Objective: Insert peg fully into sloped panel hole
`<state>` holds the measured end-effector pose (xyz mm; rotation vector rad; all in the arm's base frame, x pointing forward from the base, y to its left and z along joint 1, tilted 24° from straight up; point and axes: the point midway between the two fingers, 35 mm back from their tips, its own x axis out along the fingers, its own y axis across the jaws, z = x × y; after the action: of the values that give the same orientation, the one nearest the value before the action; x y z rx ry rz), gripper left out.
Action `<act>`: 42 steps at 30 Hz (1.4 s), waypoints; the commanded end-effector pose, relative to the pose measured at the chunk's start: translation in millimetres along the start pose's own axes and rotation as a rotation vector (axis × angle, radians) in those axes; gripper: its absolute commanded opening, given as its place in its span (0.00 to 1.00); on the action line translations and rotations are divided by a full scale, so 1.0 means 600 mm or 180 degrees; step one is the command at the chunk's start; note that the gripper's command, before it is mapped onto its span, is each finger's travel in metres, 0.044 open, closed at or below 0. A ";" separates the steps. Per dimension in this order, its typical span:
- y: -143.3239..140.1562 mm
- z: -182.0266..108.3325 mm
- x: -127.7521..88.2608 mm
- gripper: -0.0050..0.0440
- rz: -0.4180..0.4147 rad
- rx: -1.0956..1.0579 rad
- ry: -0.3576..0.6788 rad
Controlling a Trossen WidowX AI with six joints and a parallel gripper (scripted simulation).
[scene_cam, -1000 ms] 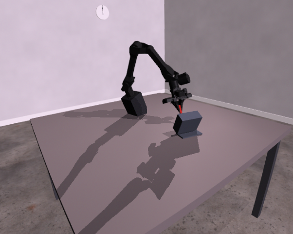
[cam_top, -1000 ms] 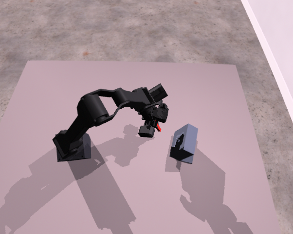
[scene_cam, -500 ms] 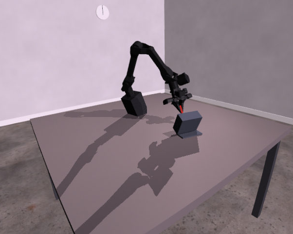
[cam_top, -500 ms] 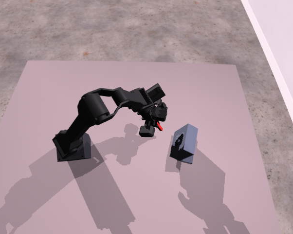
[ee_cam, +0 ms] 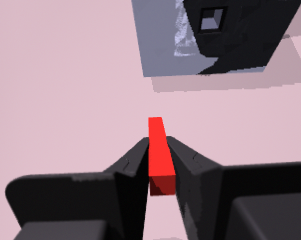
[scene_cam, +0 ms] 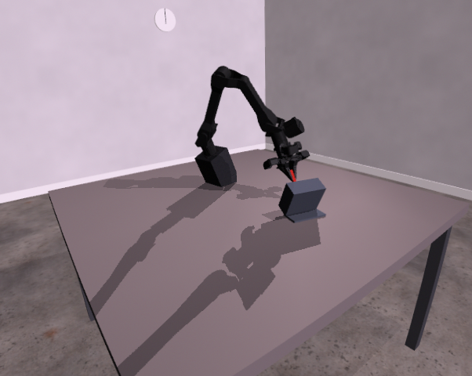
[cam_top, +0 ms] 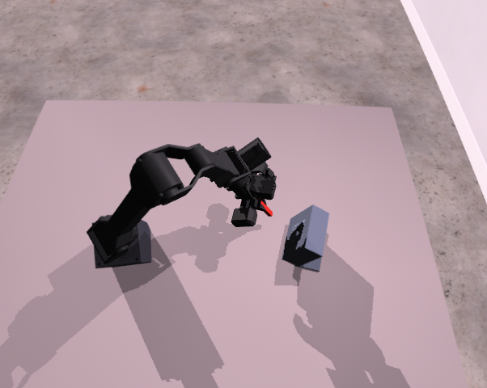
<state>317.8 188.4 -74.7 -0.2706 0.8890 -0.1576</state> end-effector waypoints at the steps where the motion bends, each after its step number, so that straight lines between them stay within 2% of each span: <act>1: 0.002 0.002 -0.002 0.10 0.0009 -0.0021 -0.0100; 42: 0.003 0.003 -0.008 0.10 0.0003 -0.0122 -0.0697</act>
<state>316.8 190.8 -73.7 -0.3139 0.6962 -0.1110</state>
